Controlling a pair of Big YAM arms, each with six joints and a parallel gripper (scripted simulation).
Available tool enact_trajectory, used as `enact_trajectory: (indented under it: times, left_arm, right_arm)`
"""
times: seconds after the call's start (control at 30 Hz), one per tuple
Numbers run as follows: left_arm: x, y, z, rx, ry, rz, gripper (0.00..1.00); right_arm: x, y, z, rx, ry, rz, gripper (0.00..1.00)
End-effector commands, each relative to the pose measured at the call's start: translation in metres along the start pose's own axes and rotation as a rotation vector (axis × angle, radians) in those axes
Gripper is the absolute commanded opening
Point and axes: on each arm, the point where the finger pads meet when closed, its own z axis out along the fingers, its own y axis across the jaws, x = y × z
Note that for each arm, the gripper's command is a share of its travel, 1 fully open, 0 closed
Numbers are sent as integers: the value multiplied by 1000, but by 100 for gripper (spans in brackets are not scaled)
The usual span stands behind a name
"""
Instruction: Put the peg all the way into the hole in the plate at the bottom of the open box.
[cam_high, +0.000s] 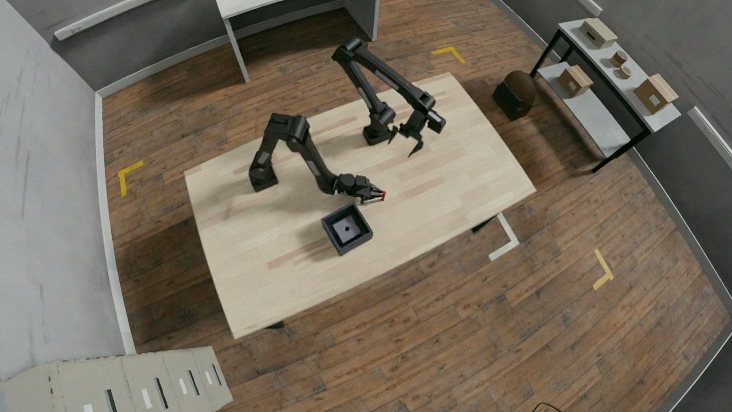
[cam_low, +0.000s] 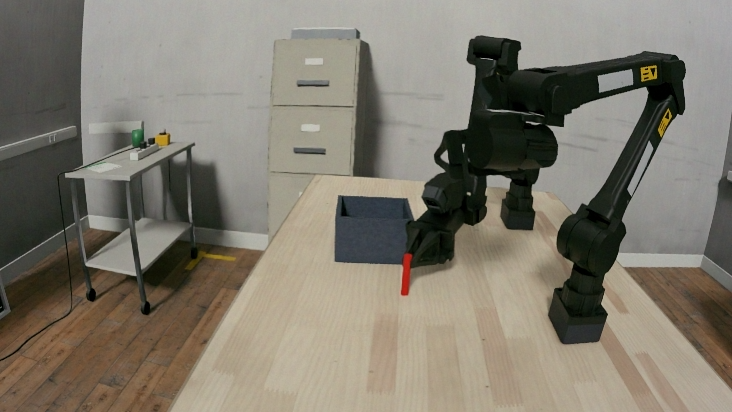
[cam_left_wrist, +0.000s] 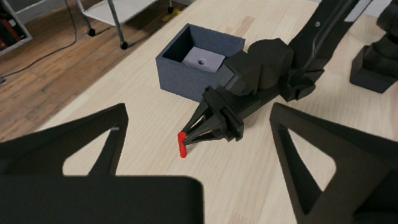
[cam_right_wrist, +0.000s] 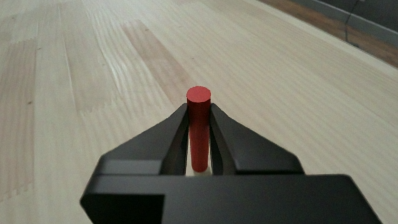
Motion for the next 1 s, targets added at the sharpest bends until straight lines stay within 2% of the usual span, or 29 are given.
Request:
enact_trajectory:
  times: [0.0, 0.4, 0.43, 0.47, 0.97]
  left_arm:
    - [-17, 10, -5, -14, -4, 55, 100]
    - [-17, 10, -5, -14, -4, 55, 100]
    - [-17, 10, -5, -14, -4, 55, 100]
    - [-17, 10, -5, -14, -4, 55, 100]
    - [-17, 10, -5, -14, -4, 55, 100]
  right_arm:
    - [-5, -4, 11, 3, -20, -10, 7]
    - [-9, -1, 3, 1, -22, -5, 7]
    - [-9, -1, 3, 1, -22, -5, 18]
    - [-9, -1, 3, 1, -22, -5, 20]
    - [-9, -1, 3, 1, -22, -5, 20]
